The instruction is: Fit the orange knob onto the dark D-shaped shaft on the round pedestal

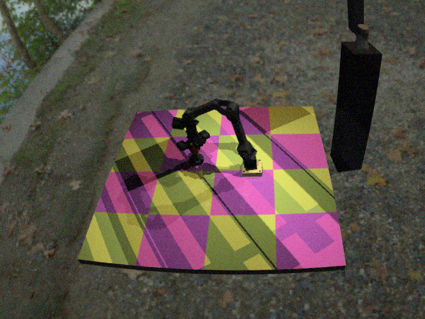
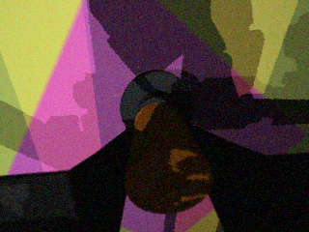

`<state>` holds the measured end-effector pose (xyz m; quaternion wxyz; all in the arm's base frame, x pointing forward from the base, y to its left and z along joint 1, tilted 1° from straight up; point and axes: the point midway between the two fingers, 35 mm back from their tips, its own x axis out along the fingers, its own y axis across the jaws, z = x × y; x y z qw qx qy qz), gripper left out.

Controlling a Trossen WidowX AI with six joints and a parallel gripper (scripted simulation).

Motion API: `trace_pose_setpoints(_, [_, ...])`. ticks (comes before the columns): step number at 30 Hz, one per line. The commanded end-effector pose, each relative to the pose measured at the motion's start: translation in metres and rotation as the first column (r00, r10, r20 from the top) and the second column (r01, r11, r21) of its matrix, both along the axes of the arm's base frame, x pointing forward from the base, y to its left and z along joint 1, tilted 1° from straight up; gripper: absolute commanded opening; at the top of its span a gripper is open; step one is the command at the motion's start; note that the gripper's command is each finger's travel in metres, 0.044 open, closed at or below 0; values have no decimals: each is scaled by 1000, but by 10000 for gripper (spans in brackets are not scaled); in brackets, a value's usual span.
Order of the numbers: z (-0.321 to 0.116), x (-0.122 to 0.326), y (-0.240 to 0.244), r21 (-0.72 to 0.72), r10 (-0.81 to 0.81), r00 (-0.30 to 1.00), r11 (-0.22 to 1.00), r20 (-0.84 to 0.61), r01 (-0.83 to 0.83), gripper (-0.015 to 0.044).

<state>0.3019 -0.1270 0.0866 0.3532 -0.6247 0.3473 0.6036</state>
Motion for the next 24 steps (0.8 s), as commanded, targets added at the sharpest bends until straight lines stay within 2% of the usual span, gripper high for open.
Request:
trace_pose_setpoints(1, [2, 4, -1, -2, 24, 1000, 1000, 8, -24, 0])
trace_pose_setpoints(24, [1, 5, -2, -2, 24, 1000, 1000, 8, -24, 0])
